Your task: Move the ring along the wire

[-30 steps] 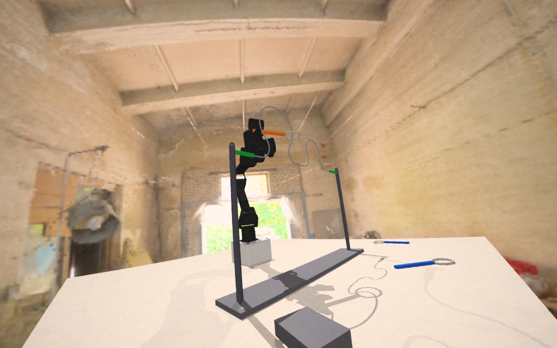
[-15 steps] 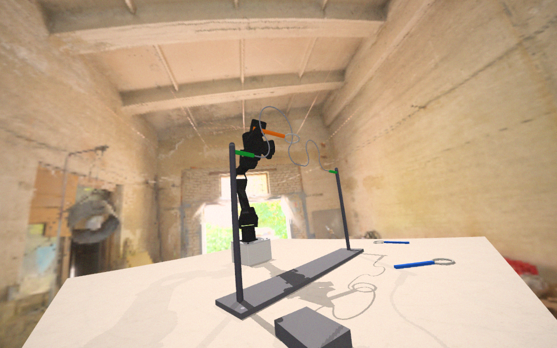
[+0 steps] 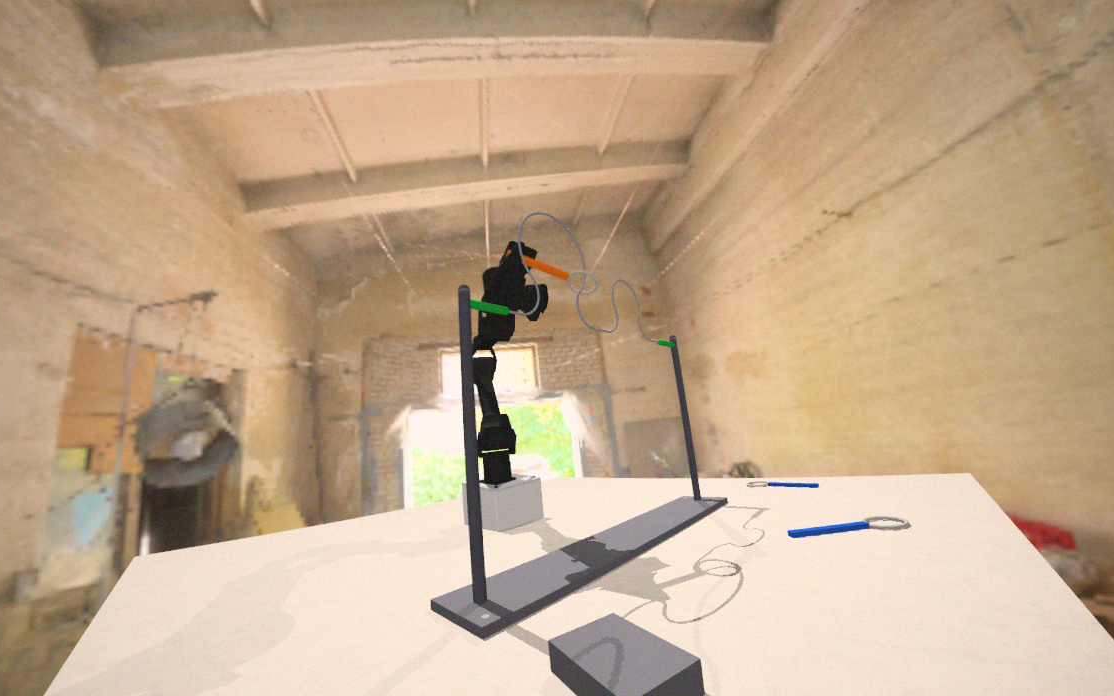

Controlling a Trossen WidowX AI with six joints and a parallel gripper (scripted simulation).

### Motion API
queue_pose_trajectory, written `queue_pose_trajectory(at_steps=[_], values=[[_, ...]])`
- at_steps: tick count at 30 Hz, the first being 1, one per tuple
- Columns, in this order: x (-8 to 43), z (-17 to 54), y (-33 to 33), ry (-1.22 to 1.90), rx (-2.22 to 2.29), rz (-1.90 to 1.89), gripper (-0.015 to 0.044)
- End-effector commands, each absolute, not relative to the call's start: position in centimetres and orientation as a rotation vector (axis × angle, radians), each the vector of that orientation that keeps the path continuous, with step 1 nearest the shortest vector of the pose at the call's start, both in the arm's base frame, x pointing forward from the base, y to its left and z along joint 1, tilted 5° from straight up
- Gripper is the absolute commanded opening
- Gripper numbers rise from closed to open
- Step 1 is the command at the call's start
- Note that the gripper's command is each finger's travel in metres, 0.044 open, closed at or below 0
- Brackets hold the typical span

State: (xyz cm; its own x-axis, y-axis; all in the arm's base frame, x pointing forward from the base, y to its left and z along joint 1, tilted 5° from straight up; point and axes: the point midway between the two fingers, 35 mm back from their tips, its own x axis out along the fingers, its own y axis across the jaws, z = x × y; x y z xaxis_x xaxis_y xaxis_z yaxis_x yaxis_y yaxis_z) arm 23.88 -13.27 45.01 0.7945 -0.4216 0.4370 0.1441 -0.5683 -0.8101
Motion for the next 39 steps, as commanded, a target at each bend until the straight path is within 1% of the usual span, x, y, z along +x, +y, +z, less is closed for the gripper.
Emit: queue_pose_trajectory(at_steps=[1, 19, 39], values=[[24.1, 44.8, -13.3, 0.2, -2.09, -0.764, -0.015], [24.1, 44.0, -14.1, 0.191, -2.139, -0.777, -0.015], [24.3, 39.1, -16.7, 0.254, -1.829, -0.71, -0.015]])
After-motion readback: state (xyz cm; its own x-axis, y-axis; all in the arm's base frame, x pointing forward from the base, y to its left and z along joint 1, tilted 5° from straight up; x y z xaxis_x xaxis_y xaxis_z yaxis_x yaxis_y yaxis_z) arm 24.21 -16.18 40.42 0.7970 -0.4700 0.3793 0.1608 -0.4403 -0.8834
